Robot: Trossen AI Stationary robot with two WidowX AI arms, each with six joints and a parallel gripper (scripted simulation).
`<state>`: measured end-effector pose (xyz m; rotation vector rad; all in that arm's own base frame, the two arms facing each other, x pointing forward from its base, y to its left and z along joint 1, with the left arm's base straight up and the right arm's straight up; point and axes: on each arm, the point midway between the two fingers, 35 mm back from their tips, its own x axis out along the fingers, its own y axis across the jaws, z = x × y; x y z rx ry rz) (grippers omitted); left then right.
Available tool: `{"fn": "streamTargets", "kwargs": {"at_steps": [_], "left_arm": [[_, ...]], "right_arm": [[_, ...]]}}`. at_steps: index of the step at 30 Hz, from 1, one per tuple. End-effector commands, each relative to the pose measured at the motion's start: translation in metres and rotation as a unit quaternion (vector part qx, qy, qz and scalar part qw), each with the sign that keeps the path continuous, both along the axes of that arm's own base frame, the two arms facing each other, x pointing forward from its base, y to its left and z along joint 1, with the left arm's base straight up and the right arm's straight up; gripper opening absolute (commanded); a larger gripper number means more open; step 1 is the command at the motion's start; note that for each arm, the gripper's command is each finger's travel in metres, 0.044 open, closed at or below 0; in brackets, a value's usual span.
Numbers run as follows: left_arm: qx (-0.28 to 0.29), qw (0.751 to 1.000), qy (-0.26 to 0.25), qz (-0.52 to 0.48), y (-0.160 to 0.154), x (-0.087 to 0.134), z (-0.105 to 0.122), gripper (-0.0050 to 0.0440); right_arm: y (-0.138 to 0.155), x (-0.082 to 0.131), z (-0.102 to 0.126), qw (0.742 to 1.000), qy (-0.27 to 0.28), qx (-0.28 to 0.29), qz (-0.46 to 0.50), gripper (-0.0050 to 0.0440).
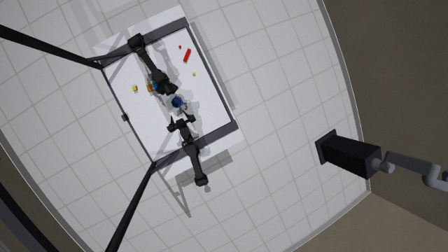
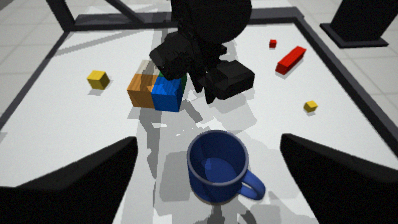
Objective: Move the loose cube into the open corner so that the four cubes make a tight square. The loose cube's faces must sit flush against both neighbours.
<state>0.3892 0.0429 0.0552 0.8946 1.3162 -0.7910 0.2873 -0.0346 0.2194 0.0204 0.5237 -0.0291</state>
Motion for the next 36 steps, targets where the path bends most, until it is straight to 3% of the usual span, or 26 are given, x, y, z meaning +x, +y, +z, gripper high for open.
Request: {"fn": "streamTargets", "kwargs": {"at_steps": [1,7,16,18,27,36], "left_arm": [[-0.002,0.998,-0.017,0.053,-0.003,0.012,0.011,0.0174],[-0.020,0.980,-0.032,0.197,-0.008,0.027,0.018,0.0174],[-0.044,0.924,-0.030,0.378,-0.034,0.042,0.024,0.0174],[-0.044,0.924,-0.030,0.378,-0.034,0.042,0.024,0.0174],[-0.039,0.899,0.030,0.435,-0.108,0.029,0.021,0.0174],[-0.036,0.898,0.031,0.438,-0.108,0.029,0.020,0.0174]], "right_arm": [[0.000,0.000,0.010,1.000,-0.014,-0.001,-0.001,0.0400],[0.000,0.000,0.010,1.000,-0.014,-0.001,-0.001,0.0400],[0.004,-0.002,0.009,1.000,-0.014,-0.004,0.010,0.0400],[0.004,-0.002,0.009,1.000,-0.014,-0.004,0.010,0.0400],[0.033,-0.012,0.015,0.995,-0.026,-0.011,0.096,0.0400],[0.042,-0.019,0.019,0.993,-0.032,-0.015,0.115,0.0400]]}}
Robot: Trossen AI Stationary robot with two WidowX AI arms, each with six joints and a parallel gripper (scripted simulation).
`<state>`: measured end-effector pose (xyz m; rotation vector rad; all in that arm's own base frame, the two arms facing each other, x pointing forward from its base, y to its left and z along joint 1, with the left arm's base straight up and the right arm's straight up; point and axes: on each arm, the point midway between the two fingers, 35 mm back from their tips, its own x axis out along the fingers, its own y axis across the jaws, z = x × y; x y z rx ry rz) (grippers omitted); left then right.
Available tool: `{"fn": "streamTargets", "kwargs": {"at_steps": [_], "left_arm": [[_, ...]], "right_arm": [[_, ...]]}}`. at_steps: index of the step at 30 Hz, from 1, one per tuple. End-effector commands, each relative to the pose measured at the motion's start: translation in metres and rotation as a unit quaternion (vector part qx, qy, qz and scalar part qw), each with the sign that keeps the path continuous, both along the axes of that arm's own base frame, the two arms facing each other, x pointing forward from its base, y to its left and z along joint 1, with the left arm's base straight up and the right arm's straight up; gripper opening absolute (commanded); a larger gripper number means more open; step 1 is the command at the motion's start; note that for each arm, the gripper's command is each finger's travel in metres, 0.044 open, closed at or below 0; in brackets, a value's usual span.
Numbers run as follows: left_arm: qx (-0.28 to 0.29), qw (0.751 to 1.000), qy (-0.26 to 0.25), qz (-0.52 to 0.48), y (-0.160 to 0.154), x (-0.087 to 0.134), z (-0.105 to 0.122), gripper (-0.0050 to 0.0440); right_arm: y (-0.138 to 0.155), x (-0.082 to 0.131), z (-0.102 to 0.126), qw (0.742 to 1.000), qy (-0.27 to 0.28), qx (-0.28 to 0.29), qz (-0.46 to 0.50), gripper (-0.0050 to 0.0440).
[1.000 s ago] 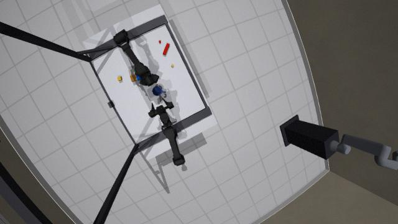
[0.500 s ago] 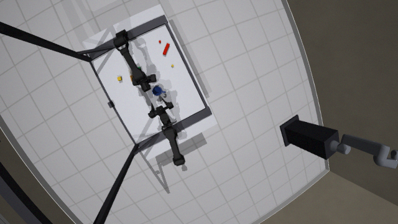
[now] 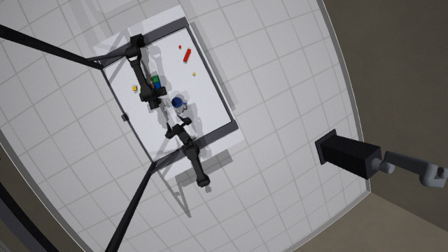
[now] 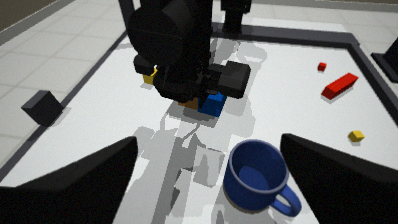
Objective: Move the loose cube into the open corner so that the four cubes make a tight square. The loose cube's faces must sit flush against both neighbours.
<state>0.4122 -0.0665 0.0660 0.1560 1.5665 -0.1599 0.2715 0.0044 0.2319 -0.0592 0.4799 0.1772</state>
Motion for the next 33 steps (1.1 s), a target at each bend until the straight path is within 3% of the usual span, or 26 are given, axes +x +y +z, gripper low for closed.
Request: {"fn": "streamTargets", "kwargs": {"at_steps": [1,5,14,33], "left_arm": [[-0.001,1.000,-0.014,0.007,0.001,0.005,0.010,0.0174],[-0.001,1.000,-0.012,0.005,0.005,0.001,0.008,0.0174],[0.001,1.000,-0.005,0.004,0.004,0.001,-0.025,0.0174],[-0.002,1.000,-0.020,0.004,0.006,-0.014,-0.016,0.0174]], "right_arm": [[0.004,-0.004,0.007,1.000,-0.011,-0.003,0.007,0.0400],[0.006,-0.008,0.006,1.000,-0.010,-0.006,0.008,0.0400],[0.008,-0.018,-0.001,1.000,0.005,-0.008,0.004,0.0400],[0.009,-0.021,0.000,1.000,0.002,-0.011,0.002,0.0400]]}}
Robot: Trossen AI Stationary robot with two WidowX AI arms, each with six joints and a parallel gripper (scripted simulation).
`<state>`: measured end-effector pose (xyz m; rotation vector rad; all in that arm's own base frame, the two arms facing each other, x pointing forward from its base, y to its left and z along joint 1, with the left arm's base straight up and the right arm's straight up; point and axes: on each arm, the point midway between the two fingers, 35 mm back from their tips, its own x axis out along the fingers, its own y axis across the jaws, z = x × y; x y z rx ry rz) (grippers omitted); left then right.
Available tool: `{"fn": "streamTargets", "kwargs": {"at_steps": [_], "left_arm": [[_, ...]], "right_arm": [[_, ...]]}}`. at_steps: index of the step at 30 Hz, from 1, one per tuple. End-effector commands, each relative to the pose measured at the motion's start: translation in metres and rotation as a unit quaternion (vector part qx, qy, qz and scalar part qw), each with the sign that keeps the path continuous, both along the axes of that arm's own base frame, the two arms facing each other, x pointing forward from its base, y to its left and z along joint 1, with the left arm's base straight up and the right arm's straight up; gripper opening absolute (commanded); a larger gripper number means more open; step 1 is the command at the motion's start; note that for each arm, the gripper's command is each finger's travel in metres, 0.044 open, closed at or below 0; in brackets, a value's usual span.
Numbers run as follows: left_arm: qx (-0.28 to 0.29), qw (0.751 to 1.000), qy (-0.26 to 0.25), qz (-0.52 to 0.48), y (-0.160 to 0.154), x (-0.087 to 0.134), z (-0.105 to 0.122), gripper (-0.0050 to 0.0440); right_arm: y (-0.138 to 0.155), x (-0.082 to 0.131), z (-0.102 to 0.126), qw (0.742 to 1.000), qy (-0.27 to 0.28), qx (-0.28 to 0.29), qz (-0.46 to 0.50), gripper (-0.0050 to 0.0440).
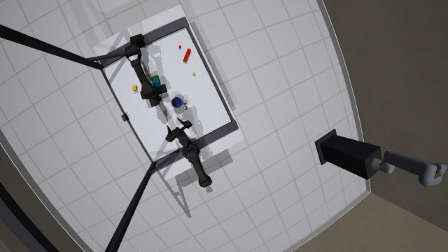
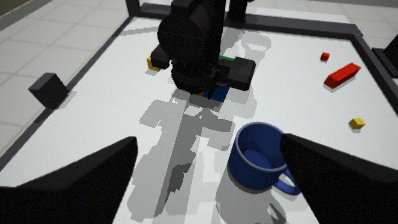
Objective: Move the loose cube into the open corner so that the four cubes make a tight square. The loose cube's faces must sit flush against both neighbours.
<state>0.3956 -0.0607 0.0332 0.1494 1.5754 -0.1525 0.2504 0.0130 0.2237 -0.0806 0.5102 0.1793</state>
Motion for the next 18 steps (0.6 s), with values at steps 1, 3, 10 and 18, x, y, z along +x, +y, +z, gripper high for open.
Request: {"fn": "streamTargets", "kwargs": {"at_steps": [1,3,10,18], "left_arm": [[-0.002,1.000,-0.024,0.000,0.001,0.001,0.017,0.0174],[-0.002,1.000,-0.024,0.000,0.001,-0.002,0.016,0.0174],[-0.002,1.000,-0.019,0.000,-0.001,0.001,0.012,0.0174],[-0.002,1.000,-0.018,0.001,-0.004,0.020,0.013,0.0174]], "right_arm": [[0.000,0.000,0.008,1.000,-0.012,0.000,-0.001,0.0400],[0.000,0.000,0.008,1.000,-0.012,0.000,-0.001,0.0400],[0.000,0.000,0.008,1.000,-0.012,0.000,-0.001,0.0400],[0.000,0.000,0.008,1.000,-0.012,0.000,-0.001,0.0400]]}}
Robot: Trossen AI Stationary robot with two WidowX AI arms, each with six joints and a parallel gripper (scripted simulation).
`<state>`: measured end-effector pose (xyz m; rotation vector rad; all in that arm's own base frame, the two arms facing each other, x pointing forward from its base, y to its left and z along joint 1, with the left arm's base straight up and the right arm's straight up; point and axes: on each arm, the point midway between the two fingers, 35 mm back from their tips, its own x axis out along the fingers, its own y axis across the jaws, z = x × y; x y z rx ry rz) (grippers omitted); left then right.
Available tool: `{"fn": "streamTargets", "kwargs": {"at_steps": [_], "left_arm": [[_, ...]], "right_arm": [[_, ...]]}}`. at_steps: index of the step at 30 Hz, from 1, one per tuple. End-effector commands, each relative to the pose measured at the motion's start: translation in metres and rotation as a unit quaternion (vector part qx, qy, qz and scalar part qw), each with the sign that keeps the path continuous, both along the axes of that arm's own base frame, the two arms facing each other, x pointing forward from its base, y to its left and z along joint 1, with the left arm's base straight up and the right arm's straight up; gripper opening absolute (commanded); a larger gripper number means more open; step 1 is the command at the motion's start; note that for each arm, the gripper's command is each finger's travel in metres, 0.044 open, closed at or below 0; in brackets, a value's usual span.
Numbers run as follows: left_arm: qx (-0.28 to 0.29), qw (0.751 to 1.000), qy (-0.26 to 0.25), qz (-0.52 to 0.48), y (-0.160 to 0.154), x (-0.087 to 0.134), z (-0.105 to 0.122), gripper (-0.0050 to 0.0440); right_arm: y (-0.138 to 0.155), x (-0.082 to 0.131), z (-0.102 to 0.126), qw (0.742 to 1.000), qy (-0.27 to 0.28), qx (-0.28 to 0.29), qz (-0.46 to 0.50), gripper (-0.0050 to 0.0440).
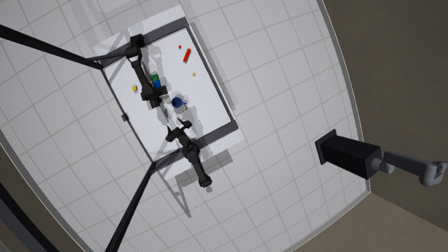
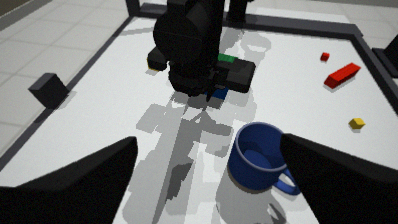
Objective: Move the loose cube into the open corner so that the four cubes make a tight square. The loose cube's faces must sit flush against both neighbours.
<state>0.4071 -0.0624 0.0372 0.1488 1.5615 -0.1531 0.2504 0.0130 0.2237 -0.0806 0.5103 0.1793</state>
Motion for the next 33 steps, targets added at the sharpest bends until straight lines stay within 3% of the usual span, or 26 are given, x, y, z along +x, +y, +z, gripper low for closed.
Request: {"fn": "streamTargets", "kwargs": {"at_steps": [1,5,11,14,18,24,31,33], "left_arm": [[0.000,1.000,-0.011,0.001,-0.002,0.008,0.008,0.0174],[-0.006,0.999,-0.035,-0.023,0.011,0.009,0.023,0.0174],[0.003,0.992,-0.079,-0.095,0.061,0.011,0.042,0.0174],[0.019,0.991,-0.076,-0.110,0.094,0.002,0.043,0.0174],[0.023,0.986,-0.073,-0.145,0.101,-0.004,0.043,0.0174],[0.036,0.953,-0.067,-0.295,0.102,-0.018,0.046,0.0174],[0.047,0.881,-0.058,-0.466,0.098,-0.033,0.048,0.0174],[0.047,0.881,-0.058,-0.466,0.098,-0.033,0.048,0.0174]], "right_arm": [[0.000,0.000,0.008,1.000,-0.012,0.000,-0.001,0.0400],[-0.006,0.004,0.013,1.000,-0.015,0.005,-0.023,0.0400],[-0.024,0.011,0.017,0.996,-0.019,0.008,-0.089,0.0400],[-0.030,0.014,0.019,0.994,-0.022,0.008,-0.109,0.0400],[-0.032,0.016,0.020,0.993,-0.025,0.009,-0.117,0.0400],[-0.038,0.022,0.024,0.991,-0.031,0.009,-0.132,0.0400],[-0.039,0.029,0.028,0.990,-0.038,0.009,-0.132,0.0400],[-0.039,0.029,0.028,0.990,-0.038,0.009,-0.132,0.0400]]}}
